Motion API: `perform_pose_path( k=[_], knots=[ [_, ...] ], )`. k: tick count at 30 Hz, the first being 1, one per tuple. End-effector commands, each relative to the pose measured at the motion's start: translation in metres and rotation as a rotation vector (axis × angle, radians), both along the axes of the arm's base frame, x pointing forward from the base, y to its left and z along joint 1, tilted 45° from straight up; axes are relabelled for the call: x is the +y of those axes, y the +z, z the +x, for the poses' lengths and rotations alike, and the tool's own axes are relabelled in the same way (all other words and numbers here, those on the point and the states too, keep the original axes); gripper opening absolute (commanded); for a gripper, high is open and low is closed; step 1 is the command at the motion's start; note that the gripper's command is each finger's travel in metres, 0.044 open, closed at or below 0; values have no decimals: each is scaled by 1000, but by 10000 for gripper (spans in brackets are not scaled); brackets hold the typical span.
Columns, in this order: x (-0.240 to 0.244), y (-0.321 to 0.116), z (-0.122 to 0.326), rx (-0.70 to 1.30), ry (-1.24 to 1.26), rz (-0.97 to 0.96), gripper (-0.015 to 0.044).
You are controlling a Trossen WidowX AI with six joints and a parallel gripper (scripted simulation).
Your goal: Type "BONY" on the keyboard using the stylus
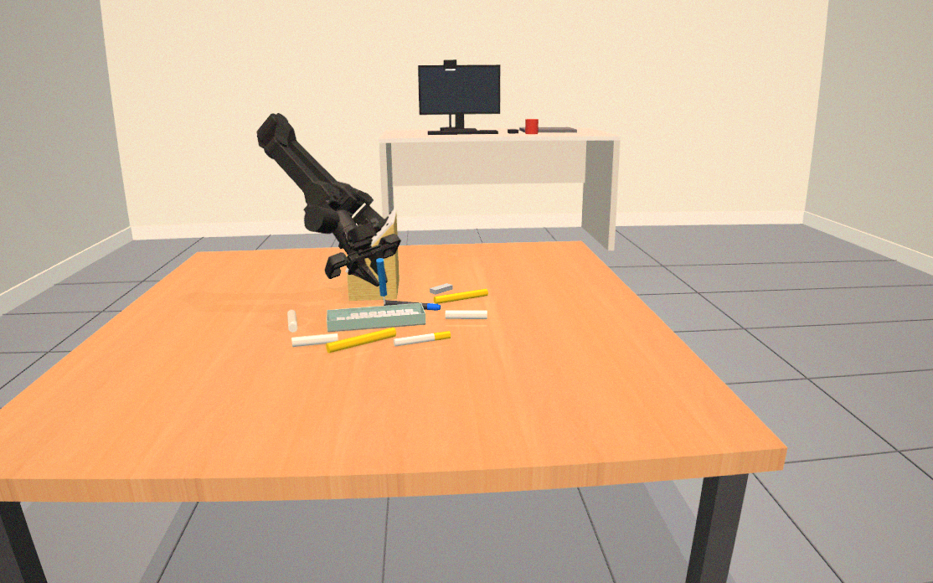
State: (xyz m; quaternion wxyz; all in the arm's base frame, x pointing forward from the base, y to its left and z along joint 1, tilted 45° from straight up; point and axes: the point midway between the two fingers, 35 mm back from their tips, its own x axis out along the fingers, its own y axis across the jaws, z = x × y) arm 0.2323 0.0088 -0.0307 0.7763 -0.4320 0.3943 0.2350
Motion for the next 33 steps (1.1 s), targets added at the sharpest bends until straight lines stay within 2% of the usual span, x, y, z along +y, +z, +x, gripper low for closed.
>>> perform_pose_path(
  k=[1,25,28,33],
  knots=[
    [27,24,25,-141,149,42,0],
    [1,-1,32,-140,149,40,0],
    [1,-2,32,-140,149,40,79],
    [0,-3,33,-140,149,40,81]
  ],
)
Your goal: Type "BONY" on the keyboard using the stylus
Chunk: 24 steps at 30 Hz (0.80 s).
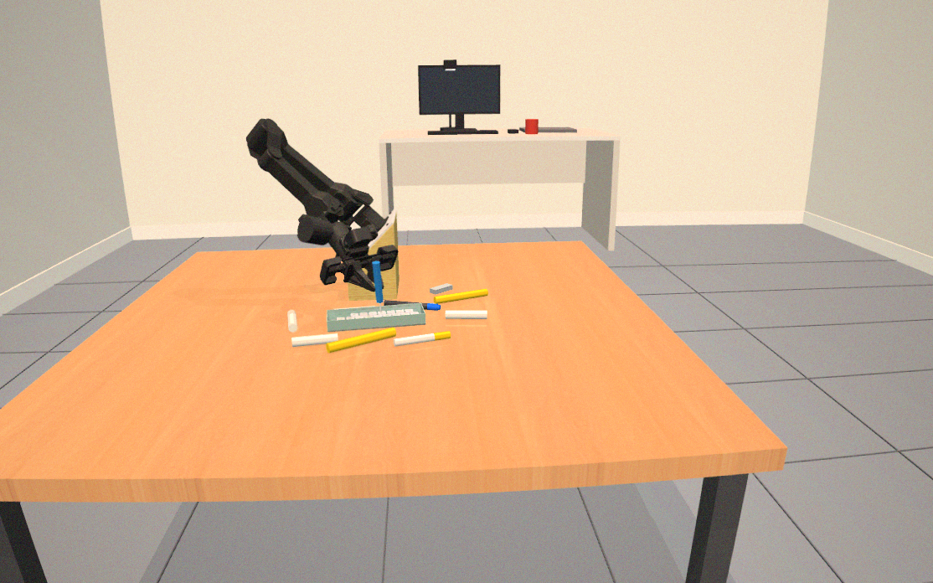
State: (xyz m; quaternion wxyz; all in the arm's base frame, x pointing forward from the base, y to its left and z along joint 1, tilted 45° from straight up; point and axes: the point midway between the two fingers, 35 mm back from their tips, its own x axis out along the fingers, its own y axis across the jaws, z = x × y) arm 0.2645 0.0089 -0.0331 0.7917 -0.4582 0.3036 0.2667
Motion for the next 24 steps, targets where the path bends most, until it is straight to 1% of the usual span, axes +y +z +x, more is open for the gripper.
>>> perform_pose_path(
  k=[1,24],
  knots=[
    [0,-1,1,-2,8,-1,81],
    [-10,-12,2,-1,8,-1,81]
  ],
)
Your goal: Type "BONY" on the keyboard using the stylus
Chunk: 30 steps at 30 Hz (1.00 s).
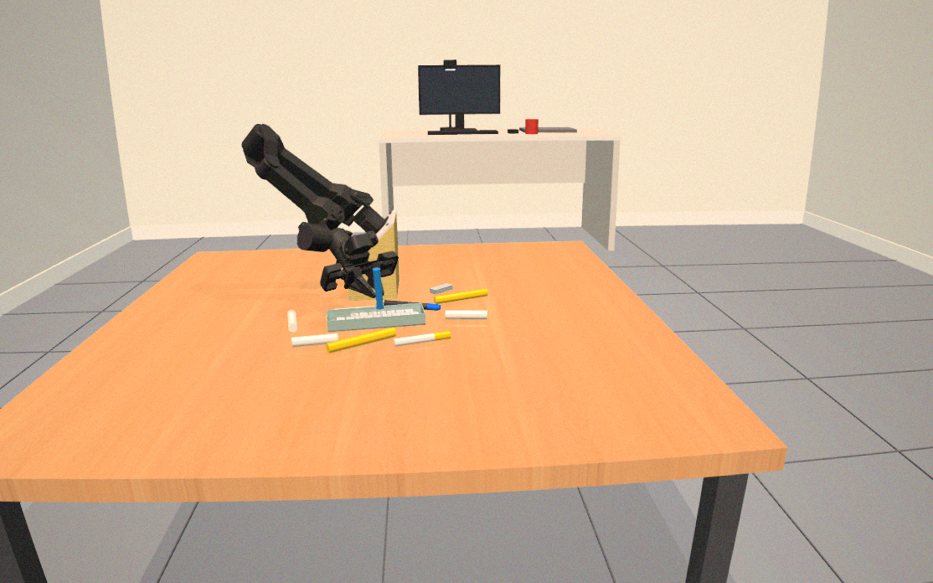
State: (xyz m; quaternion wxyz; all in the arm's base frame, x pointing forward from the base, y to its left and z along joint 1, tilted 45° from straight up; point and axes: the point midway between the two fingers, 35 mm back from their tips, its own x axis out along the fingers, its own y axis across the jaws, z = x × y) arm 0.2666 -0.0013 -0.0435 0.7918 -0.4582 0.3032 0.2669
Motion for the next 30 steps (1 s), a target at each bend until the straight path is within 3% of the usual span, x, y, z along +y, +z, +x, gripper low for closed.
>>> perform_pose_path(
  k=[1,30],
  knots=[
    [-1,-1,0,-1,7,-2,81],
    [19,19,-2,-2,7,-1,81]
  ],
)
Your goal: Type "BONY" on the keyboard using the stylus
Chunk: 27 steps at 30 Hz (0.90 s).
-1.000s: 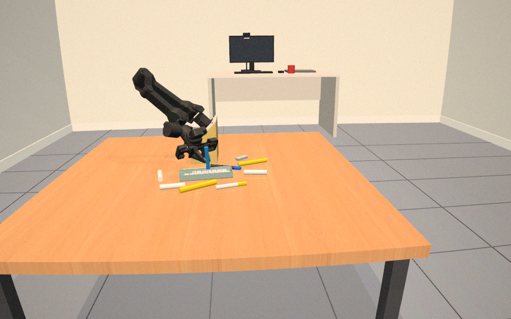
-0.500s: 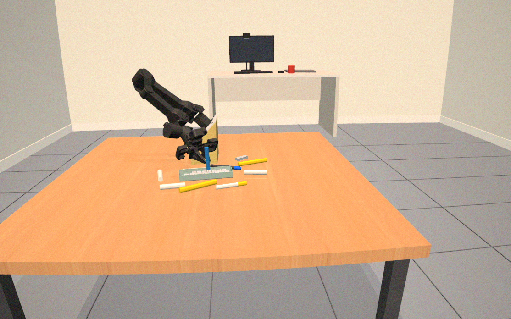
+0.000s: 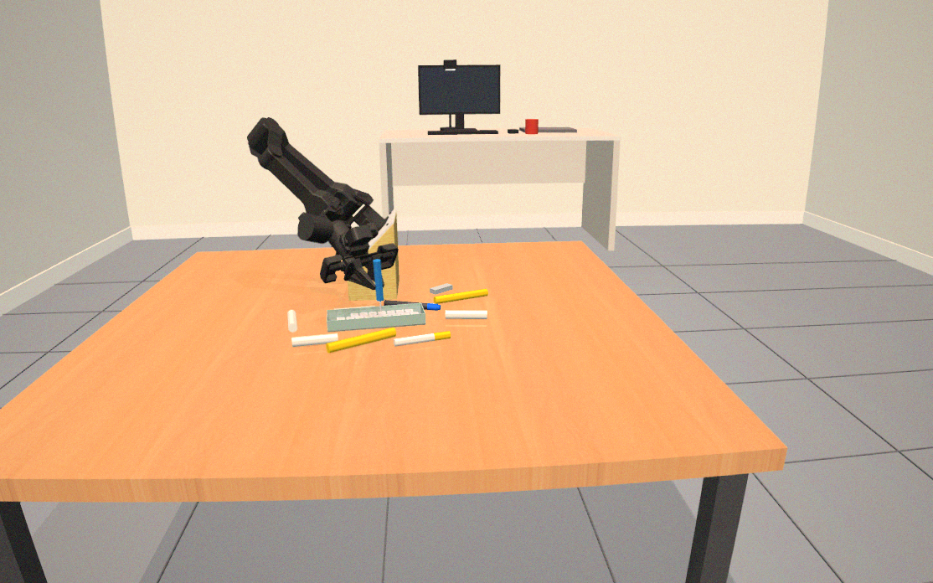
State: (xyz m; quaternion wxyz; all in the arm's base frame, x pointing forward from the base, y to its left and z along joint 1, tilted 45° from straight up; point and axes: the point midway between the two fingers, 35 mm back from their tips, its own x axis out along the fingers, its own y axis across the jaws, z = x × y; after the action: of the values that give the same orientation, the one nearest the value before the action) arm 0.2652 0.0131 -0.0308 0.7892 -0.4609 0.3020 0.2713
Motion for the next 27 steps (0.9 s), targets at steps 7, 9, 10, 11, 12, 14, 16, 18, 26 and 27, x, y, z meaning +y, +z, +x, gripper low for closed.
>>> perform_pose_path(
  k=[7,9,10,11,12,14,16,18,26,27],
  knots=[
    [9,9,-2,-5,2,1,85],
    [9,9,-2,-5,2,1,72],
    [9,9,-2,-5,2,1,65],
    [9,9,-2,-5,2,1,58],
    [8,9,-2,-5,2,1,32],
    [7,11,-2,-7,2,1,0],
    [5,13,-3,-10,3,0,0],
    [2,17,-3,-15,4,-1,0],
    [-11,32,-8,-38,8,-6,0],
    [-13,34,-9,-42,8,-6,0]
  ],
)
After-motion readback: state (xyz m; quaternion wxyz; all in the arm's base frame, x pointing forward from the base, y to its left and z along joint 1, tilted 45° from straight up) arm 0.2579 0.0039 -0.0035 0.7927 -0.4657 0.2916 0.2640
